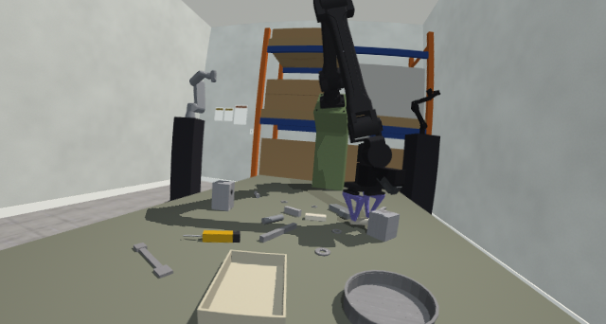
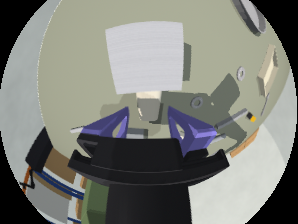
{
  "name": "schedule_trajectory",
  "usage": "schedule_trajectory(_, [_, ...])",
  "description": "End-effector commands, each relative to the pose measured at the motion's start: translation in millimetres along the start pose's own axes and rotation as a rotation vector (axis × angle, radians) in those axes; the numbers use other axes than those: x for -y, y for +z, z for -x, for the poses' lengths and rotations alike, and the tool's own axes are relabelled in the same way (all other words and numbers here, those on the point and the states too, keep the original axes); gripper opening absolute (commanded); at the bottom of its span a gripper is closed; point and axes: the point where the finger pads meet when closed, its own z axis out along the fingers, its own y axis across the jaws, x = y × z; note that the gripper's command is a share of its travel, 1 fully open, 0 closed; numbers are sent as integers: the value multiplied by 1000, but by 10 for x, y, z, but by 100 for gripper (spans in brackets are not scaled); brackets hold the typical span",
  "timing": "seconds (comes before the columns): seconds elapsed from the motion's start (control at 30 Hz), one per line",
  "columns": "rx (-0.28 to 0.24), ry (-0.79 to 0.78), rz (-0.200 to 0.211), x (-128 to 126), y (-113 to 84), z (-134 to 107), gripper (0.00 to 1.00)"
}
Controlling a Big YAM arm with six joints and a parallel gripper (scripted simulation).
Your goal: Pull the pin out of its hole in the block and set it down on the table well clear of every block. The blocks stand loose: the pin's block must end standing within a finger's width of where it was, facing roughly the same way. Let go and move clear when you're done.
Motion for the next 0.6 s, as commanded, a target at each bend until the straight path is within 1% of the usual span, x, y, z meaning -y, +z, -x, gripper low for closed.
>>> schedule_trajectory(0.0, [-8,0,-8,82,97,-59,60])
schedule_trajectory(0.57, [-9,0,-7,73,120,-61,60])
